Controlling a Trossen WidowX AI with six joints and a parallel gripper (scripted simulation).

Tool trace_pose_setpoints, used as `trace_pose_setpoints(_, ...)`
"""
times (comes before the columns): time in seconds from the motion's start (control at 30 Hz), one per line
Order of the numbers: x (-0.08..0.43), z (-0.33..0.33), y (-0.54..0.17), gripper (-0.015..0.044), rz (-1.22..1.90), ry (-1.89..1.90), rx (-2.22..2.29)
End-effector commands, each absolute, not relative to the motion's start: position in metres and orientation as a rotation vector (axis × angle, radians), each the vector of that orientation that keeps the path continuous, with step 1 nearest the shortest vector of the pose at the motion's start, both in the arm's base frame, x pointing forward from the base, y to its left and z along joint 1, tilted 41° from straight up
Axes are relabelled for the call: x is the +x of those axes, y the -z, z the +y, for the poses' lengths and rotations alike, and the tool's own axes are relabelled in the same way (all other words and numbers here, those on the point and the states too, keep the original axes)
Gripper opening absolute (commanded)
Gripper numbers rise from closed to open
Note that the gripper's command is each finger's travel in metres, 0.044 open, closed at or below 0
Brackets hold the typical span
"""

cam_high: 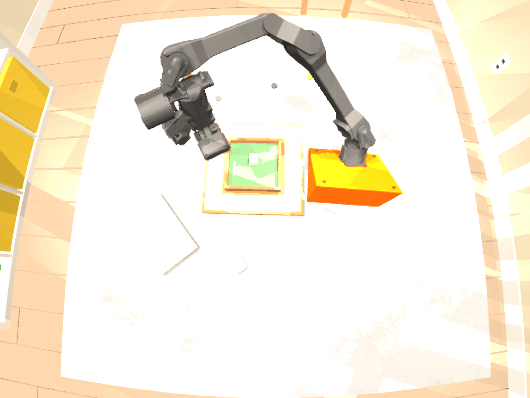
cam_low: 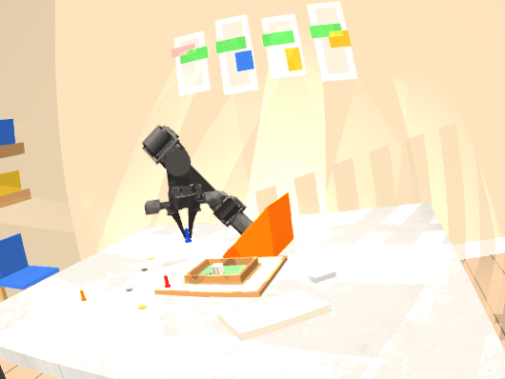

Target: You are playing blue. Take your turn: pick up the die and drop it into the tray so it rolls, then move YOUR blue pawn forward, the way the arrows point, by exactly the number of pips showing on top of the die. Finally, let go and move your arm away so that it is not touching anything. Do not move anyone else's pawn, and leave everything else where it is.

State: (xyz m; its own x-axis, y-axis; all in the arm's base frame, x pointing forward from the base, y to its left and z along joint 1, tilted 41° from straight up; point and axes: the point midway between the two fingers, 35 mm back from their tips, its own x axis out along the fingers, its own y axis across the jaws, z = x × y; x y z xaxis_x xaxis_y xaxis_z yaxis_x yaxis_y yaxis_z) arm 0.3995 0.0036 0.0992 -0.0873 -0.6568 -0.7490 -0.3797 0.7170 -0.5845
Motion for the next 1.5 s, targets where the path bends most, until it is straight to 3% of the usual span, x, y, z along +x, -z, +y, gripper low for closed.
trace_pose_setpoints(0.0, 0.399, 0.009, -0.097, 0.0, 1.706, 0.284, -0.825)
trace_pose_setpoints(0.57, 0.367, 0.066, 0.039, 0.0, 1.689, 0.341, -0.744)
trace_pose_setpoints(1.47, 0.36, 0.038, 0.079, 0.0, 1.688, 0.346, -0.743)
